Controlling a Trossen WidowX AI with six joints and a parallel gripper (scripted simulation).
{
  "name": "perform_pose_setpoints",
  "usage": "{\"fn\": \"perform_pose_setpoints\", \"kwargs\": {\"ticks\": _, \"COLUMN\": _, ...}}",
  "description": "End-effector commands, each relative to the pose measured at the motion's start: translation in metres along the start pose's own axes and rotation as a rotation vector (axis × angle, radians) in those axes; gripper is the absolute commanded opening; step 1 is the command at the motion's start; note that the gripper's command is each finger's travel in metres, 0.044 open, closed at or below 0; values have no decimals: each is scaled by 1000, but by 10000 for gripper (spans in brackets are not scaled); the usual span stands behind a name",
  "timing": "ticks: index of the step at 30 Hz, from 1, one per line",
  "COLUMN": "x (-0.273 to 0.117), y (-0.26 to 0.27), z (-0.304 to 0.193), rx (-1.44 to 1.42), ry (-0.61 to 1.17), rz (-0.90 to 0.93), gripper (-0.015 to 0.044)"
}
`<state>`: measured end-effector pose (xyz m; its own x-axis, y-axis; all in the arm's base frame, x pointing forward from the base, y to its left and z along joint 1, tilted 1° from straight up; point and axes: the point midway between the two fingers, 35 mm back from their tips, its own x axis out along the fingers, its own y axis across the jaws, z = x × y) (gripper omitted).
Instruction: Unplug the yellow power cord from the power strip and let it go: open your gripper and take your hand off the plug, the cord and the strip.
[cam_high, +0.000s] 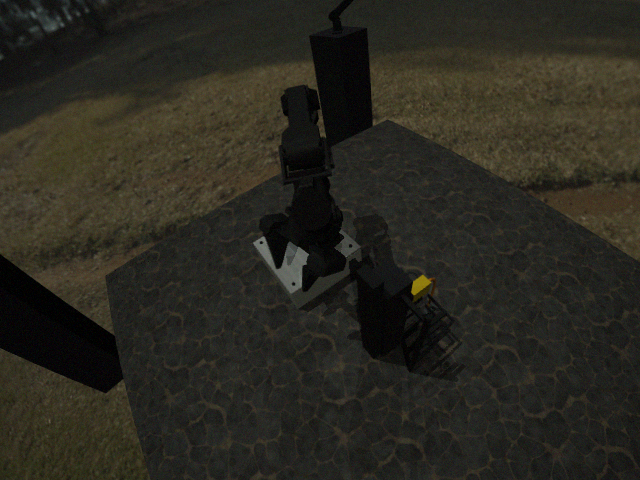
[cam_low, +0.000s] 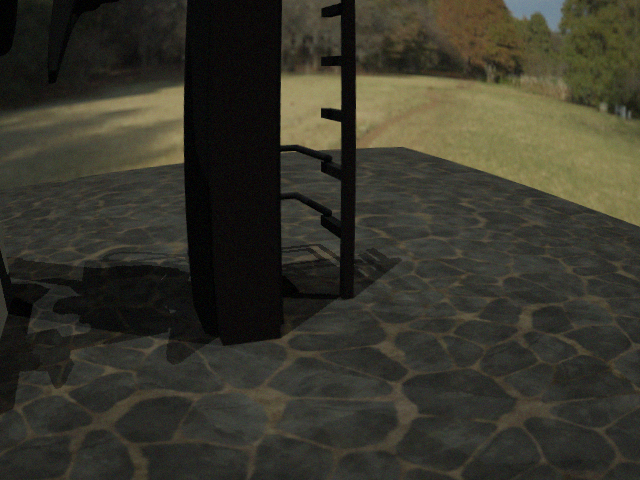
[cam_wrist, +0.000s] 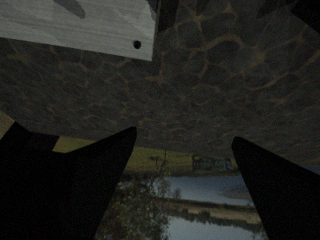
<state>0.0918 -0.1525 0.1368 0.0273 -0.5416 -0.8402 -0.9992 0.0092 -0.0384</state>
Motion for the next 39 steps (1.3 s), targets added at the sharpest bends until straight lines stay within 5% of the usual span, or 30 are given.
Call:
{"fn": "perform_pose_setpoints", "kwargs": {"ticks": 1, "x": 0, "y": 0, "z": 0, "rx": 3, "ry": 0, "rz": -1, "gripper": 374}}
{"fn": "perform_pose_setpoints", "kwargs": {"ticks": 9, "x": -10, "y": -24, "z": -29, "rx": 240, "ry": 22, "rz": -86, "gripper": 164}}
{"fn": "perform_pose_setpoints", "kwargs": {"ticks": 25, "x": -47, "y": -96, "z": -100, "rx": 739, "ry": -11, "rz": -373, "gripper": 160}}
{"fn": "perform_pose_setpoints", "kwargs": {"ticks": 39, "x": -133, "y": -213, "z": -46, "rx": 581, "ry": -375, "rz": -676, "gripper": 160}}
